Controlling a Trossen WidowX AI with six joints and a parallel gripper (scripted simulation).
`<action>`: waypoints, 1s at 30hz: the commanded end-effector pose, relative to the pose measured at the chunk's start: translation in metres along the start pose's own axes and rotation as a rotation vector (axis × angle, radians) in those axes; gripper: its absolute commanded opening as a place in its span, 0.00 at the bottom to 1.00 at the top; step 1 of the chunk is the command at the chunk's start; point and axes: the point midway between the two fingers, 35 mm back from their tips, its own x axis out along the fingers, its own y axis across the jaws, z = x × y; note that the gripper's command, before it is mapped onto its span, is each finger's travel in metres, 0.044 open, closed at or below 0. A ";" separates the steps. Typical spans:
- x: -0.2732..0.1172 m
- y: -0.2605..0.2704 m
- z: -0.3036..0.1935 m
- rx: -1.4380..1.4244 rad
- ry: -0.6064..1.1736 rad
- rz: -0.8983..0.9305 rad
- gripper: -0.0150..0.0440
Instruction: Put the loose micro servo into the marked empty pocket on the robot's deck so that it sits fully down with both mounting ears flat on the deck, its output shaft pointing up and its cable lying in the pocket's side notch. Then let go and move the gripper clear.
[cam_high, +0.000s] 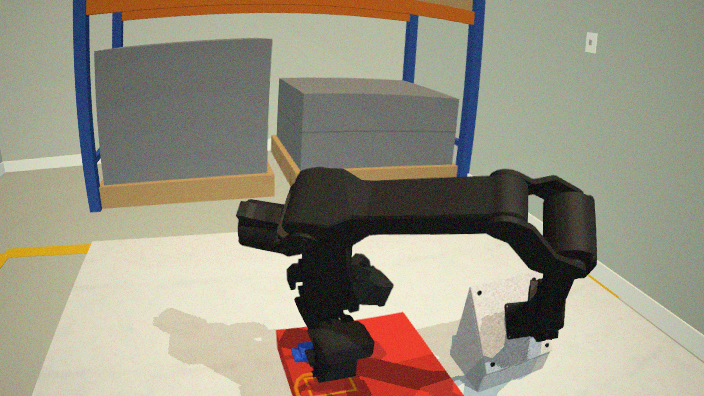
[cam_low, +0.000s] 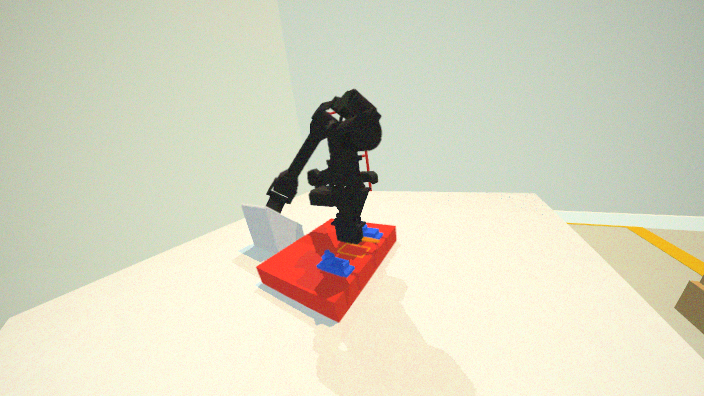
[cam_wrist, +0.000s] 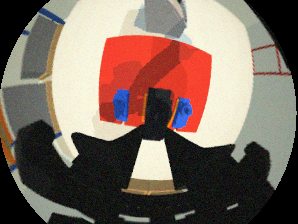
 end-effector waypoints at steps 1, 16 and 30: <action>-0.001 0.001 -0.004 0.011 0.009 -0.002 0.25; 0.017 0.001 -0.005 0.010 0.009 -0.003 0.25; 0.022 0.001 -0.005 0.010 0.009 -0.003 0.25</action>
